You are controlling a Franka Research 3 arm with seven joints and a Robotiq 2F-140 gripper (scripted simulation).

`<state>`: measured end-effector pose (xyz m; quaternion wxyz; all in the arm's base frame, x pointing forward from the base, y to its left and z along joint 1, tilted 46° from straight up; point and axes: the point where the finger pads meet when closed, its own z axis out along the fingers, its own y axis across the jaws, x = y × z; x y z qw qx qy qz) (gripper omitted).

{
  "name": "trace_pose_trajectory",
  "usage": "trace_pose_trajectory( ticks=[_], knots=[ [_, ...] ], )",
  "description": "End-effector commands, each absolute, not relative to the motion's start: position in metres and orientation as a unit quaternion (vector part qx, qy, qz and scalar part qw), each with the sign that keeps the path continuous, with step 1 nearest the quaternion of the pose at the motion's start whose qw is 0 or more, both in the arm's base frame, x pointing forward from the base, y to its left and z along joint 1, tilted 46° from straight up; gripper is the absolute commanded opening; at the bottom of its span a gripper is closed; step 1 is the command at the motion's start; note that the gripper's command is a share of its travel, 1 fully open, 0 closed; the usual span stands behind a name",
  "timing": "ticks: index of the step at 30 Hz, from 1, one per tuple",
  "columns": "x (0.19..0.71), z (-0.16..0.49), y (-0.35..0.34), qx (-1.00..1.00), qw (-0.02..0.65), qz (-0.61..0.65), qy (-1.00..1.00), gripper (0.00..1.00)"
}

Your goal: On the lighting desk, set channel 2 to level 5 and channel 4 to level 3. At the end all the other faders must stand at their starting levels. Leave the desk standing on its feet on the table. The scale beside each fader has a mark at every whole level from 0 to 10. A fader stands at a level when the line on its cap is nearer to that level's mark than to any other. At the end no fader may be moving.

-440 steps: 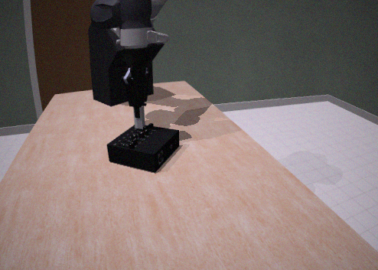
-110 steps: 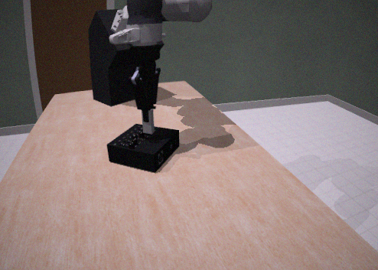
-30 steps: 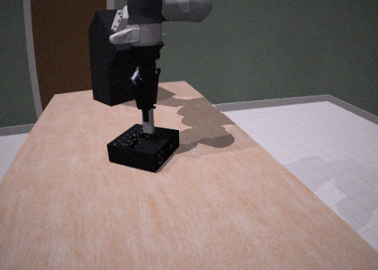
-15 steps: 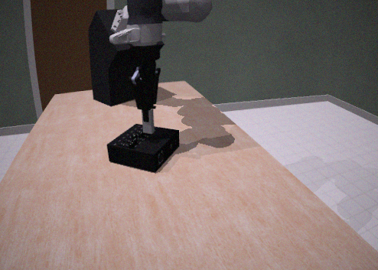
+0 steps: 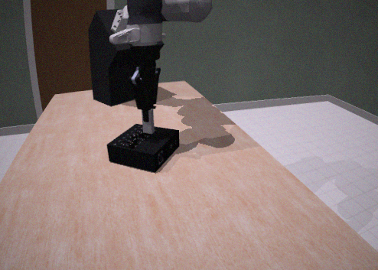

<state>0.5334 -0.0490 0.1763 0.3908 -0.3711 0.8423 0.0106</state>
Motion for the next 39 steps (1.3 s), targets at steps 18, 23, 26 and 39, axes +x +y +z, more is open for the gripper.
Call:
trace_pose_trajectory(
  ticks=[18, 23, 26, 39],
  knots=[
    [0.5363, 0.1724, -0.0471, -0.371, 0.391, 0.01, 0.842, 0.0],
    [0.5387, 0.1699, -0.0459, -0.371, 0.391, 0.01, 0.842, 0.0],
    [0.5398, 0.1687, -0.0454, -0.371, 0.391, 0.01, 0.842, 0.0],
    [0.5407, 0.1677, -0.045, -0.371, 0.391, 0.01, 0.842, 0.0]
  ],
)
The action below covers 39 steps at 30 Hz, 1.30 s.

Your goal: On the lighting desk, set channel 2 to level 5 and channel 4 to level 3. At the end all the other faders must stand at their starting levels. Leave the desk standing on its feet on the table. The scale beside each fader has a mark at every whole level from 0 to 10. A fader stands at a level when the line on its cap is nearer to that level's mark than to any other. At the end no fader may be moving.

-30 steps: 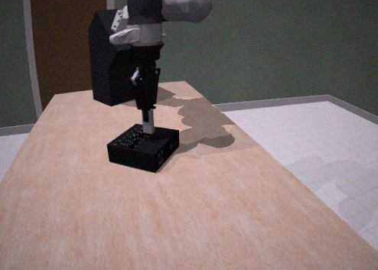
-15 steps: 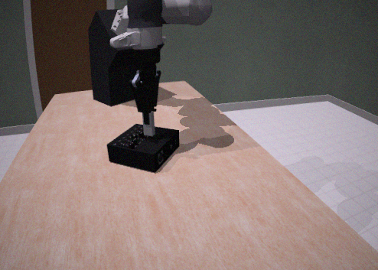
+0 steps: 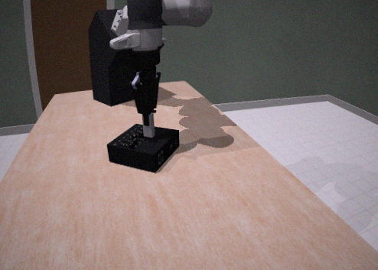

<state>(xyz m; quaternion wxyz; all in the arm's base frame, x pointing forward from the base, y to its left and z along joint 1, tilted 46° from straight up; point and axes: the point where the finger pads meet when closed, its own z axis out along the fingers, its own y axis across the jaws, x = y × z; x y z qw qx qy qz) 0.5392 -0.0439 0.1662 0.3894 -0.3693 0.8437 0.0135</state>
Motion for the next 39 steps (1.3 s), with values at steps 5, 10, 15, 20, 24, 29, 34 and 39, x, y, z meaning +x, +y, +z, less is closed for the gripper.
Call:
trace_pose_trajectory(
  ticks=[5, 10, 15, 20, 24, 29, 34, 39],
  knots=[
    [0.5407, 0.1677, -0.045, -0.371, 0.391, 0.01, 0.842, 0.0],
    [0.5407, 0.1676, -0.045, -0.371, 0.391, 0.01, 0.842, 0.0],
    [0.5405, 0.1673, -0.0453, -0.371, 0.391, 0.01, 0.842, 0.0],
    [0.5401, 0.1667, -0.0459, -0.371, 0.391, 0.01, 0.842, 0.0],
    [0.5398, 0.1661, -0.0464, -0.371, 0.391, 0.01, 0.842, 0.0],
    [0.5391, 0.1651, -0.0474, -0.371, 0.391, 0.01, 0.842, 0.0],
    [0.5381, 0.1635, -0.0488, -0.371, 0.391, 0.01, 0.842, 0.0],
    [0.5369, 0.1616, -0.0506, -0.371, 0.391, 0.01, 0.842, 0.0]
  ],
)
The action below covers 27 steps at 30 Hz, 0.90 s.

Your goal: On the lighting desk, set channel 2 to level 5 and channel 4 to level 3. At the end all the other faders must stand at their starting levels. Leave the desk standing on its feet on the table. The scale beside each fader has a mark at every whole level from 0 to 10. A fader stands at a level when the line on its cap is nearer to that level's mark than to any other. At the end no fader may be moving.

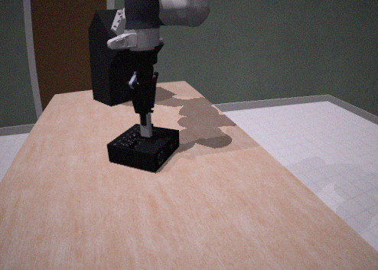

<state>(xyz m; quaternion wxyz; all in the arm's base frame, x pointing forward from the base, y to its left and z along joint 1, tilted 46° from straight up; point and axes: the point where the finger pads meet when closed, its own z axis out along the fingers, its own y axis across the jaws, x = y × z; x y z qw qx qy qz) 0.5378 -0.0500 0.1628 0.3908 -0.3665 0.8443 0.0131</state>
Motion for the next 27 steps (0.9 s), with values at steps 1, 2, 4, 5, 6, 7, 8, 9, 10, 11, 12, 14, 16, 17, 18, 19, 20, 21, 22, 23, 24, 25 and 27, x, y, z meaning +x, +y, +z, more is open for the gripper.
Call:
trace_pose_trajectory(
  ticks=[1, 2, 4, 5, 6, 7, 8, 9, 10, 11, 12, 14, 16, 17, 18, 19, 20, 21, 22, 23, 24, 25, 27],
  knots=[
    [0.5367, 0.1612, -0.0509, -0.371, 0.391, 0.01, 0.842, 0.0],
    [0.5367, 0.1612, -0.0509, -0.371, 0.391, 0.01, 0.842, 0.0],
    [0.5364, 0.1608, -0.0513, -0.371, 0.391, 0.01, 0.842, 0.0],
    [0.5362, 0.1604, -0.0517, -0.371, 0.391, 0.01, 0.842, 0.0],
    [0.5359, 0.16, -0.0521, -0.371, 0.391, 0.01, 0.842, 0.0],
    [0.5357, 0.1596, -0.0525, -0.371, 0.391, 0.01, 0.842, 0.0],
    [0.5354, 0.1592, -0.0528, -0.371, 0.391, 0.01, 0.842, 0.0],
    [0.5352, 0.1588, -0.0532, -0.371, 0.391, 0.01, 0.842, 0.0],
    [0.5349, 0.1584, -0.0536, -0.371, 0.391, 0.01, 0.842, 0.0],
    [0.5347, 0.1579, -0.054, -0.371, 0.391, 0.01, 0.842, 0.0],
    [0.5344, 0.1575, -0.0543, -0.371, 0.391, 0.01, 0.842, 0.0],
    [0.5339, 0.1568, -0.0551, -0.371, 0.391, 0.01, 0.842, 0.0],
    [0.5334, 0.156, -0.0557, -0.371, 0.391, 0.01, 0.842, 0.0],
    [0.5332, 0.1557, -0.0561, -0.371, 0.391, 0.01, 0.842, 0.0],
    [0.533, 0.1553, -0.0564, -0.371, 0.391, 0.01, 0.842, 0.0],
    [0.533, 0.1553, -0.0564, -0.371, 0.391, 0.01, 0.842, 0.0],
    [0.533, 0.1553, -0.0564, -0.371, 0.391, 0.01, 0.842, 0.0],
    [0.5328, 0.155, -0.0567, -0.371, 0.391, 0.01, 0.842, 0.0],
    [0.5326, 0.1547, -0.057, -0.371, 0.391, 0.01, 0.842, 0.0],
    [0.5324, 0.1544, -0.0573, -0.371, 0.391, 0.01, 0.842, 0.0],
    [0.5322, 0.1541, -0.0575, -0.371, 0.391, 0.01, 0.842, 0.0],
    [0.5321, 0.1538, -0.0578, -0.371, 0.391, 0.01, 0.842, 0.0],
    [0.5317, 0.1533, -0.0583, -0.371, 0.391, 0.01, 0.842, 0.0]
  ],
)
